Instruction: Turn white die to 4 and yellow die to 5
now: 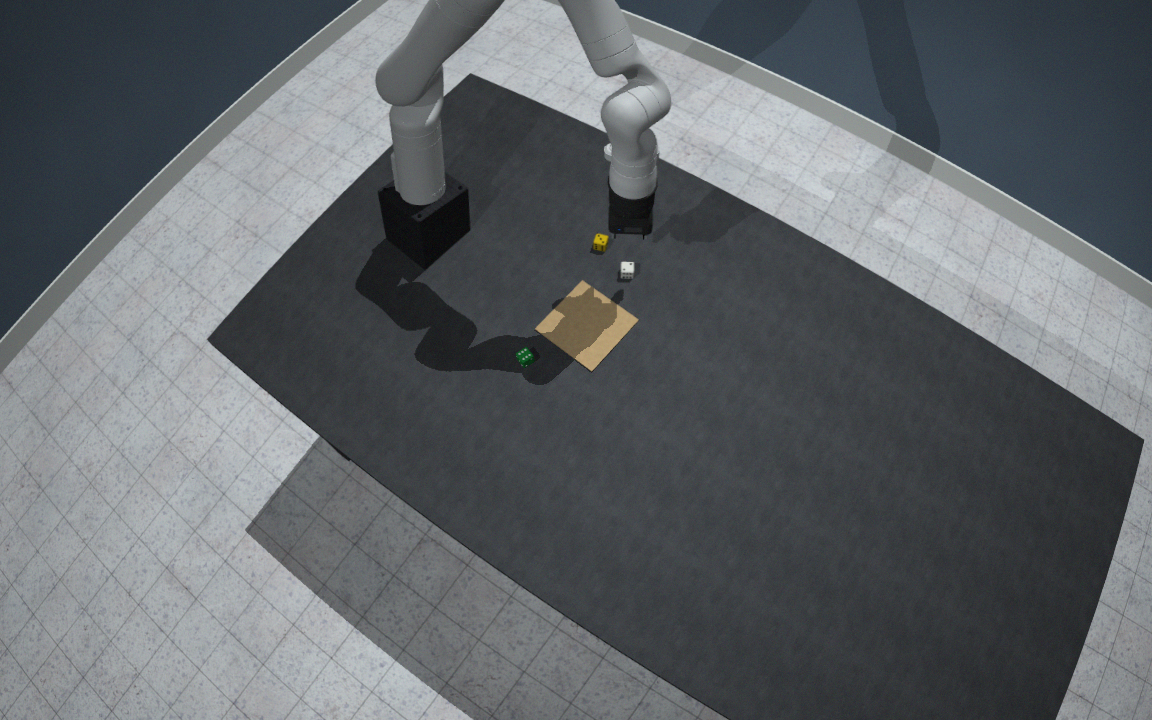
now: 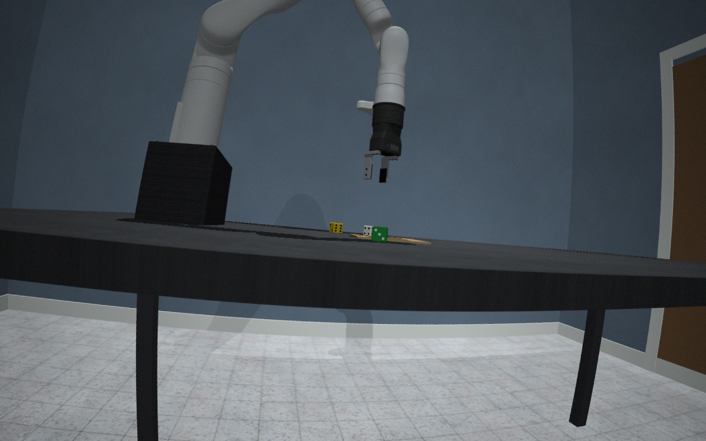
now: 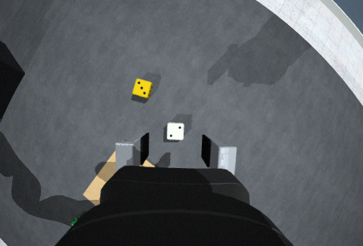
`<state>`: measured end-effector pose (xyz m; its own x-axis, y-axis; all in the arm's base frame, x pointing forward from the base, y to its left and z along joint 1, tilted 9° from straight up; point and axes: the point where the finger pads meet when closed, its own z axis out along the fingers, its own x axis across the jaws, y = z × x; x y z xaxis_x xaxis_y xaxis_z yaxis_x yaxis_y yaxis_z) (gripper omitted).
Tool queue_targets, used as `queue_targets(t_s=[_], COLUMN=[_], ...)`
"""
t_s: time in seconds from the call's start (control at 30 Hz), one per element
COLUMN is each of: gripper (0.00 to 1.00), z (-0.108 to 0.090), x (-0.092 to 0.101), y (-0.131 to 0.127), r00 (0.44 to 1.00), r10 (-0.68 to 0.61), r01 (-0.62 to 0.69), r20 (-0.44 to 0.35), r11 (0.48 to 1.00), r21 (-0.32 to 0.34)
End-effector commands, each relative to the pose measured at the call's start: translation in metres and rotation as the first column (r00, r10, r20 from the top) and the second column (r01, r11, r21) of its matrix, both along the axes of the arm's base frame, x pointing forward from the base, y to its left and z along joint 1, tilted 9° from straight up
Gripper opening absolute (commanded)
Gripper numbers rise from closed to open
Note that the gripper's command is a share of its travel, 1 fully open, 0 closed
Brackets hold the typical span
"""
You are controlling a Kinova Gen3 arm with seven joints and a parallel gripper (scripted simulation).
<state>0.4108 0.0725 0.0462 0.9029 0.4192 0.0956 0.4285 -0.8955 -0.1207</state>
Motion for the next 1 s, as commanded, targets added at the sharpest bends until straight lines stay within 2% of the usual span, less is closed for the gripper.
queue_targets(t_s=[0.0,0.27,0.43,0.57,0.63,0.8,0.97], gripper=[1.00,1.00,1.00,1.00,1.00,1.00,1.00], z=[0.000,-0.001,-0.005,-0.010,-0.010,-0.017,-0.026], x=[0.000,0.000,-0.001,-0.002,-0.002,-0.002,-0.002], y=[0.000,0.002,0.006,0.010,0.010,0.015,0.018], r00=[1.000,0.999,0.987,0.955,0.955,0.865,0.708], r10=[-0.002,-0.049,-0.157,-0.290,-0.290,-0.491,-0.691], r01=[0.002,0.049,0.158,0.291,0.291,0.494,0.696], r20=[0.001,-0.009,-0.032,-0.060,-0.060,-0.103,-0.143], r11=[1.000,0.999,0.987,0.957,0.957,0.869,0.717], r21=[0.000,0.004,0.010,0.013,0.013,0.006,-0.016])
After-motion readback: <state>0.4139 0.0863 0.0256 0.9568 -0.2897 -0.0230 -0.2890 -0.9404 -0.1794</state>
